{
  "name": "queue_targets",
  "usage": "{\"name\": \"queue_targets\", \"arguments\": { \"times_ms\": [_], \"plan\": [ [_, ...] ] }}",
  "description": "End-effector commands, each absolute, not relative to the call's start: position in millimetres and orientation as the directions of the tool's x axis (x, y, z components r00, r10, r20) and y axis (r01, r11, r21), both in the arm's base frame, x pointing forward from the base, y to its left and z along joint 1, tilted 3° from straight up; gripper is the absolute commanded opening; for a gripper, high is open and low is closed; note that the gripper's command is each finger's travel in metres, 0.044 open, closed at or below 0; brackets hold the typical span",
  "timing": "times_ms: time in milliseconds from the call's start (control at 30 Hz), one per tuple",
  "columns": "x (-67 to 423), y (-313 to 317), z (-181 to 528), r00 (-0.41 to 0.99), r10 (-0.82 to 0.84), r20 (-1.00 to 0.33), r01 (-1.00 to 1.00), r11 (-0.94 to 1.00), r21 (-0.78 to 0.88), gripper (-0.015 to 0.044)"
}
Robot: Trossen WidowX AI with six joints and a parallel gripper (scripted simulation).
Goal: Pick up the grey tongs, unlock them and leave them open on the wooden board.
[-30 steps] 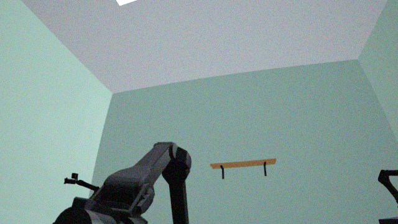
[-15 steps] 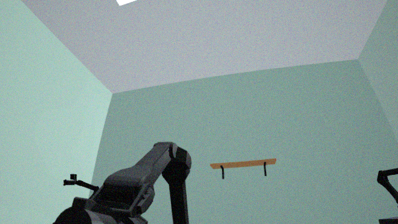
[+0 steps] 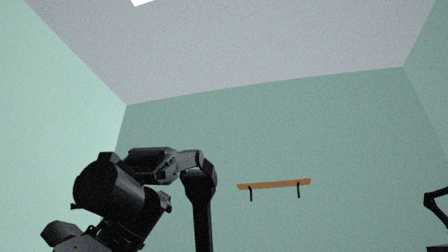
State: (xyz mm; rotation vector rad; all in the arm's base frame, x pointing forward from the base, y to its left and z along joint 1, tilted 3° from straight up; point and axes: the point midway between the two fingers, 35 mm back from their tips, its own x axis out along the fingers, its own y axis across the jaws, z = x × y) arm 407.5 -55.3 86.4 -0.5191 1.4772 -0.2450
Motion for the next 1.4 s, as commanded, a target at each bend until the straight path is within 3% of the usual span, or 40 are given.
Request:
{"name": "queue_targets", "arguments": {
  "times_ms": [0, 200, 733, 1133, 1367],
  "plan": [
    [407, -56, 87, 0.087, -0.467, -0.88, -0.164, 0.865, -0.475, -0.015],
    [405, -55, 84, 0.067, -0.406, -0.912, -0.138, 0.901, -0.411, -0.015],
    [398, -46, 83, -0.006, 0.017, -1.0, 0.073, 0.997, 0.016, -0.015],
    [396, -48, 82, -0.008, 0.015, -1.0, 0.074, 0.997, 0.015, -0.015],
    [389, -79, 83, -0.007, 0.016, -1.0, 0.156, 0.988, 0.014, -0.015]
  ]
}}
